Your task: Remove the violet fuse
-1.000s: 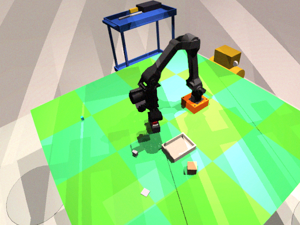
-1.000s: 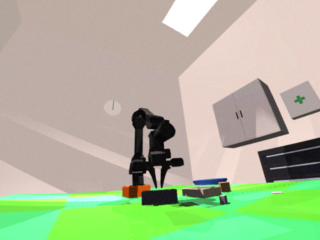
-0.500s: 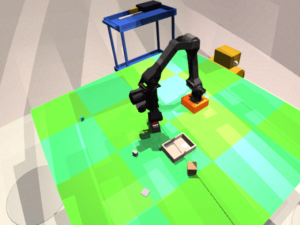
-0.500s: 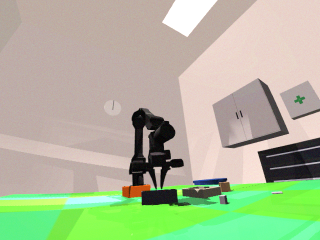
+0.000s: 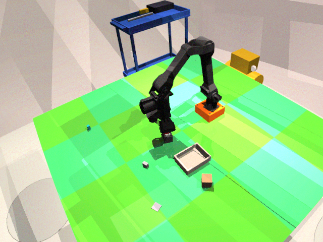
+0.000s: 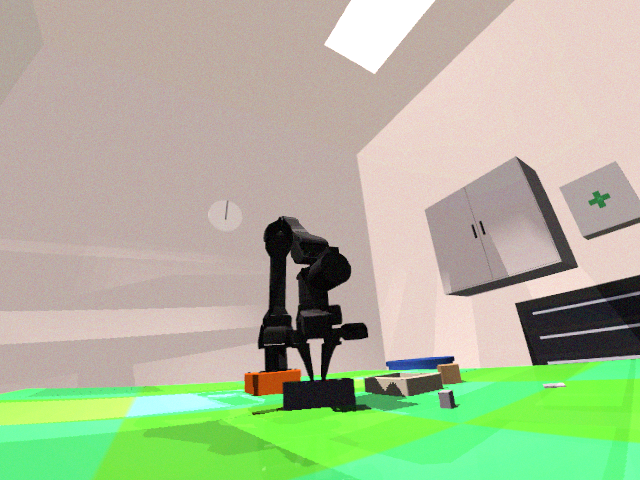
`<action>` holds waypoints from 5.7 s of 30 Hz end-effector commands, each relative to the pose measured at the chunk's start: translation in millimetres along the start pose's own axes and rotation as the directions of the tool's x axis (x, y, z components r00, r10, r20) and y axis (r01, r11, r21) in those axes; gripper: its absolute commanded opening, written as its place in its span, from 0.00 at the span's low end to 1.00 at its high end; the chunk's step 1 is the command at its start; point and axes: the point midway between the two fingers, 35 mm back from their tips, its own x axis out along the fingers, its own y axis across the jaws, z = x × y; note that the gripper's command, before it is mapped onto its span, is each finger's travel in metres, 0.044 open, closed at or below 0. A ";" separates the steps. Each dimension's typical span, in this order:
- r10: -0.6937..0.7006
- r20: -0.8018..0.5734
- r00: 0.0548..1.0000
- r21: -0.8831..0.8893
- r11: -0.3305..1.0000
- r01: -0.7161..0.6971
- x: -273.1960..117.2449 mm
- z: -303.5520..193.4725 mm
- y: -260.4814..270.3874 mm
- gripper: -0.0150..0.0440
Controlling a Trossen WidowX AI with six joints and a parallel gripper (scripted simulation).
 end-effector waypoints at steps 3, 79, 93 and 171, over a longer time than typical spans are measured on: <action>0.000 0.001 1.000 0.000 1.000 0.000 -0.3 0.2 0.1 0.33; -0.002 0.000 1.000 -0.003 1.000 0.002 -32.5 0.6 0.1 0.25; -0.003 0.000 1.000 -0.004 1.000 0.003 -41.3 0.5 0.0 0.25; 0.012 -0.007 1.000 -0.004 1.000 -0.012 -27.6 -80.4 191.5 0.25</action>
